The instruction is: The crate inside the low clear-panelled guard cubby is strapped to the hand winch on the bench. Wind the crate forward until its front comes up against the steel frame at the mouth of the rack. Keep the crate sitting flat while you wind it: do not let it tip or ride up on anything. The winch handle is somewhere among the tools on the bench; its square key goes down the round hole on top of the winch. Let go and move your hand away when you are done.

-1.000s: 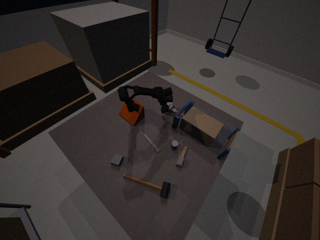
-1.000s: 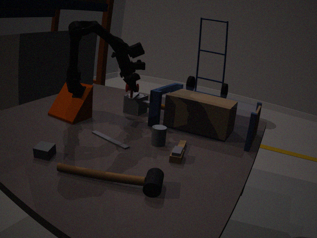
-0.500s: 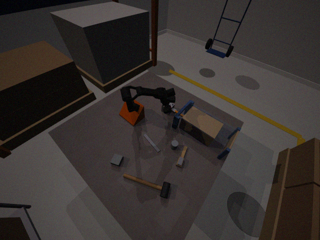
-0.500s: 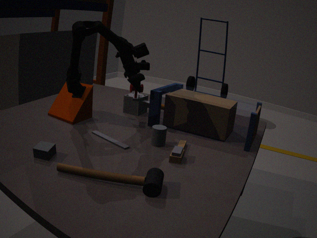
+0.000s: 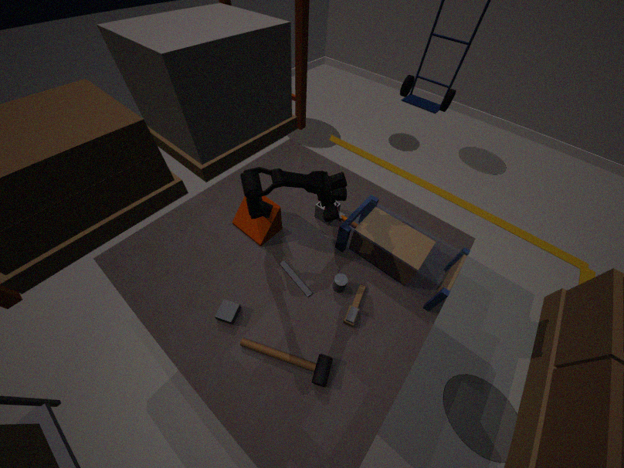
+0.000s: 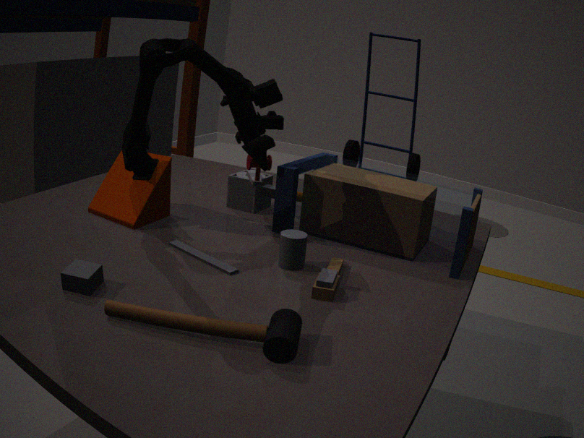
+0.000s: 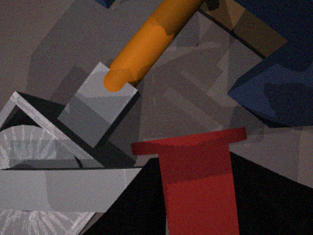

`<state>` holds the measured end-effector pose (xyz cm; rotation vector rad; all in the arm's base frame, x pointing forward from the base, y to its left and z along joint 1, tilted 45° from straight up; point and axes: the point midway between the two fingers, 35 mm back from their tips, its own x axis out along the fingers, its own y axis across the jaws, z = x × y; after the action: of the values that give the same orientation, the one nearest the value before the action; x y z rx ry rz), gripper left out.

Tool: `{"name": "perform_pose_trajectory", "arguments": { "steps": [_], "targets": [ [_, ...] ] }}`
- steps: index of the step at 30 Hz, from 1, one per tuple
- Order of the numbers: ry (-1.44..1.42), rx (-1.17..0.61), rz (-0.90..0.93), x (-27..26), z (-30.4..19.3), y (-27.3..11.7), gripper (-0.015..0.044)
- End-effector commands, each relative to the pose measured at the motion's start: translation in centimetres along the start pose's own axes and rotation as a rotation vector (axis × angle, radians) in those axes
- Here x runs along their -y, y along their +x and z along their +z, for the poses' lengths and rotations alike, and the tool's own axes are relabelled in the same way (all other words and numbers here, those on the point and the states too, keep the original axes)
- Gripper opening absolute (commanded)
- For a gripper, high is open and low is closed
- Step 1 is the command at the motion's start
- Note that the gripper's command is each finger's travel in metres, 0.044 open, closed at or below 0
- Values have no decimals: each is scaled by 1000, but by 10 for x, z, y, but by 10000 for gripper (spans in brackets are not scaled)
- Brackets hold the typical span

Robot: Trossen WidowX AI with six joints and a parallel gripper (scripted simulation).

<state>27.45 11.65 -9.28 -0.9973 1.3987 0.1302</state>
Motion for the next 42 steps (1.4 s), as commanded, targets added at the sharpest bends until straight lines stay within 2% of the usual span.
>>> {"name": "perform_pose_trajectory", "arguments": {
  "steps": [1, 42],
  "targets": [
    [6, 10, 0, 0, 11, 6, 0],
    [8, 14, 0, -19, 58, 26, 0]
  ]
}}
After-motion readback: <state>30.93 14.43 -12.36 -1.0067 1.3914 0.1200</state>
